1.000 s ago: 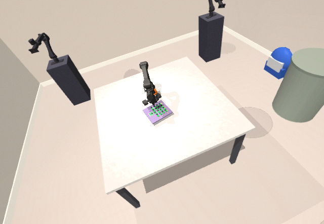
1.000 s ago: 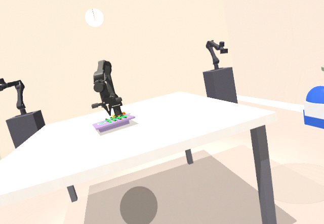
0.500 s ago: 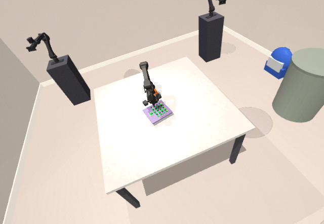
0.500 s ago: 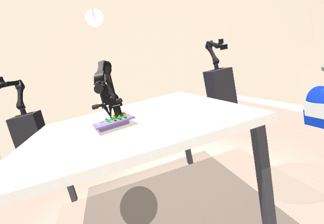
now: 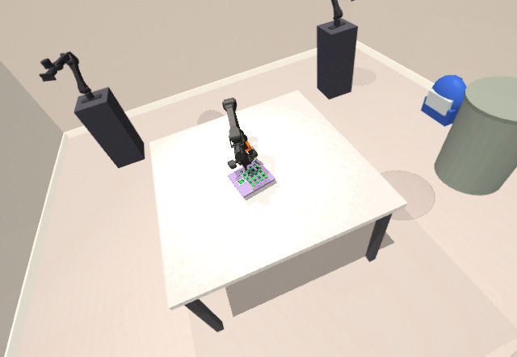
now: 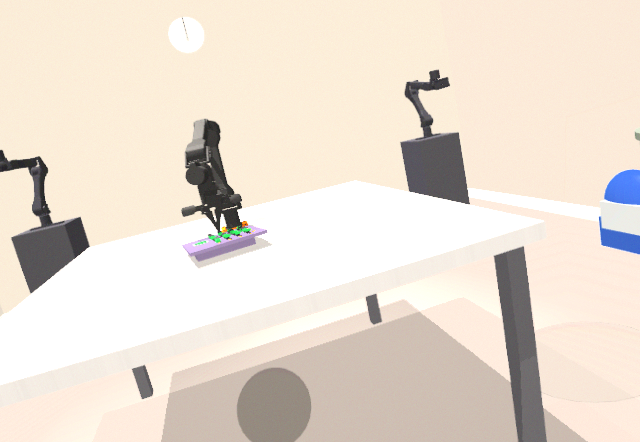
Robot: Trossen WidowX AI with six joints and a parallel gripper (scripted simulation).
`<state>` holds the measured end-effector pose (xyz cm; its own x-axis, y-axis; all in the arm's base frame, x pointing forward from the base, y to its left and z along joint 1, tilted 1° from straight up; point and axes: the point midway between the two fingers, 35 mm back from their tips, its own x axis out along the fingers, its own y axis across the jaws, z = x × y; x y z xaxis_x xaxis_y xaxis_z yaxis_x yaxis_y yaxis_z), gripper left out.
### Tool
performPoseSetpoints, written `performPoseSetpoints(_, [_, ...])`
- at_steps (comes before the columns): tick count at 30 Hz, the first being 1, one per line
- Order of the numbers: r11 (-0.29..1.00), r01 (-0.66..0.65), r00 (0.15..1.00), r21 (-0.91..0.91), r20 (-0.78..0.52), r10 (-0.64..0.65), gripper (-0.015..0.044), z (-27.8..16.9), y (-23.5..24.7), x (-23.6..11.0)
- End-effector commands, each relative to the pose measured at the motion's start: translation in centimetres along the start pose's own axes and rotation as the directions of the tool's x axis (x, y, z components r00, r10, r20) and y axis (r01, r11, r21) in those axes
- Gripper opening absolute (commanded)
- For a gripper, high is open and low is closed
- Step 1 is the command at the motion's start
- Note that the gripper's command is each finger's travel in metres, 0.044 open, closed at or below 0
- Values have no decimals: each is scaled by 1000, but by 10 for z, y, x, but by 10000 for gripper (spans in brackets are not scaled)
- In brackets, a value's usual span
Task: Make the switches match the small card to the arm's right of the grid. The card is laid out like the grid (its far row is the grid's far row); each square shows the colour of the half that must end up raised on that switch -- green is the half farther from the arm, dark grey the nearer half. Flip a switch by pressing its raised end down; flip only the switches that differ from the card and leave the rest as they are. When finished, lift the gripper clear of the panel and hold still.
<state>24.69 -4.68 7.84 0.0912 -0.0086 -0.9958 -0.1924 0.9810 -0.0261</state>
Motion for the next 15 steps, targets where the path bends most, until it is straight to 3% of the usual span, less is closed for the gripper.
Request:
performPoseSetpoints(1, [1000,-4,1000,-4,2,4,0,0,1,1])
performPoseSetpoints(15, [1000,-4,1000,-4,2,4,0,0,1,3])
